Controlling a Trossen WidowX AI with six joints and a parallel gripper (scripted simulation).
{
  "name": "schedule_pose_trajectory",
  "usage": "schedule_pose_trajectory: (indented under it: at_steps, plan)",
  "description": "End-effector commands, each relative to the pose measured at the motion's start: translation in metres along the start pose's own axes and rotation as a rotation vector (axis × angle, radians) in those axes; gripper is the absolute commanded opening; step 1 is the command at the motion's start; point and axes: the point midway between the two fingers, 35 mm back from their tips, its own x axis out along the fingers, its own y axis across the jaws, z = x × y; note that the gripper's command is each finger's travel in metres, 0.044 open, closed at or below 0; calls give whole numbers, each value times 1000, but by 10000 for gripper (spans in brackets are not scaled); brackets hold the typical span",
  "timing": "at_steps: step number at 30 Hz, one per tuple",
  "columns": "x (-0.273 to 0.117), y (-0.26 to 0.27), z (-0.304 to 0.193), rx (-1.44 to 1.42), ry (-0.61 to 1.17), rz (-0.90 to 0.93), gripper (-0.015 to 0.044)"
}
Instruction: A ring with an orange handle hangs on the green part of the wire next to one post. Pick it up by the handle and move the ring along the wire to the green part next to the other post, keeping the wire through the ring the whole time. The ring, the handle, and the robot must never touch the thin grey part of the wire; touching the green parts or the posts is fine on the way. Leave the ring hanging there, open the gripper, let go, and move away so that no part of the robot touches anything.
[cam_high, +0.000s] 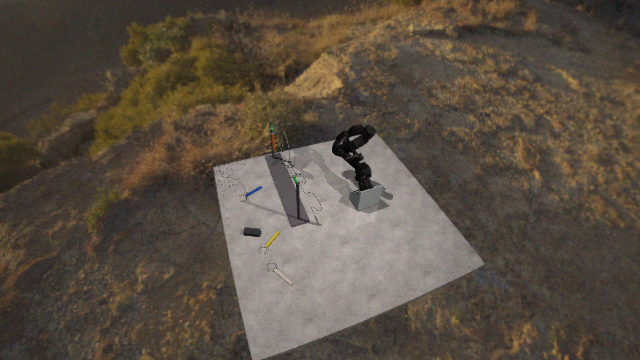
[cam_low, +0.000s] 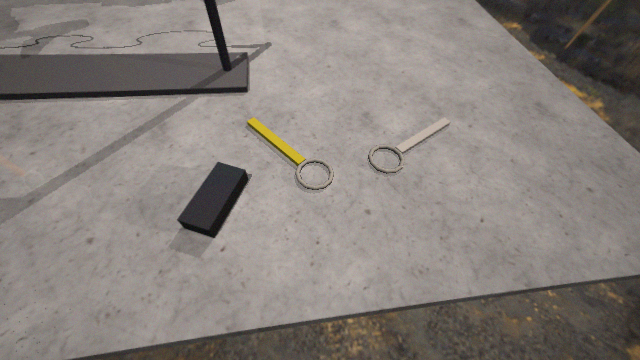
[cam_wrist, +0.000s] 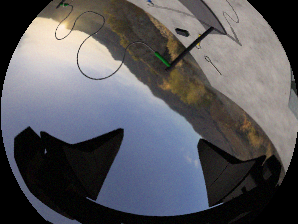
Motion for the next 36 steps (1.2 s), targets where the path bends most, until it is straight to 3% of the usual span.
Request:
schedule_pose_trajectory:
  at_steps: [1, 9, 21, 36]
  plan:
    - [0, 0, 0, -2, -1, -2, 374]
    - [14, -10, -2, -79, -95, -111, 164]
    - [53, -9, -2, -105, -205, -286, 160]
    - [119, 22, 13, -125, -194, -362, 160]
